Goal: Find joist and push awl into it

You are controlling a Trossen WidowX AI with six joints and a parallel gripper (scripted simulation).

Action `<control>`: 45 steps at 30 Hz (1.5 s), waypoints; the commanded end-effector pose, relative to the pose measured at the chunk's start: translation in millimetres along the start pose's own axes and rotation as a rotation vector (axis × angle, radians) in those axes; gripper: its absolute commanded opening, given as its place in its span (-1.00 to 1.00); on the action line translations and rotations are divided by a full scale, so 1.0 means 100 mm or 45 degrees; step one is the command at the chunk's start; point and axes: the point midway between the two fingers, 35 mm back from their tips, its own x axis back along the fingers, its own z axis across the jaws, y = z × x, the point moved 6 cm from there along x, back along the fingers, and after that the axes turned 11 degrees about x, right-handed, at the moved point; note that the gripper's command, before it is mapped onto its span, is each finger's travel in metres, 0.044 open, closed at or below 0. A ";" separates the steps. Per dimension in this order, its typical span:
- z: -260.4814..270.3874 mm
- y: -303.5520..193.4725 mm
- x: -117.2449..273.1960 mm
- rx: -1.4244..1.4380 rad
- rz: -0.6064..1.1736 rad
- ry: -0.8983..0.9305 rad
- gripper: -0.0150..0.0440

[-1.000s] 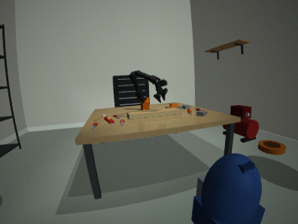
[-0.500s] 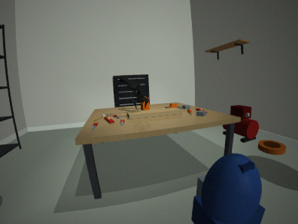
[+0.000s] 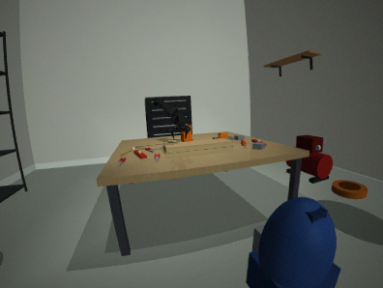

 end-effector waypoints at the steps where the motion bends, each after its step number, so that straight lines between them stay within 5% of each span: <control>1: -0.01 -0.04 -0.01 0.011 0.004 -0.008 1.00; 35: -0.02 -0.01 -0.51 0.011 0.004 -0.011 1.00; 45: -0.02 -0.01 -0.51 0.011 0.004 -0.011 0.11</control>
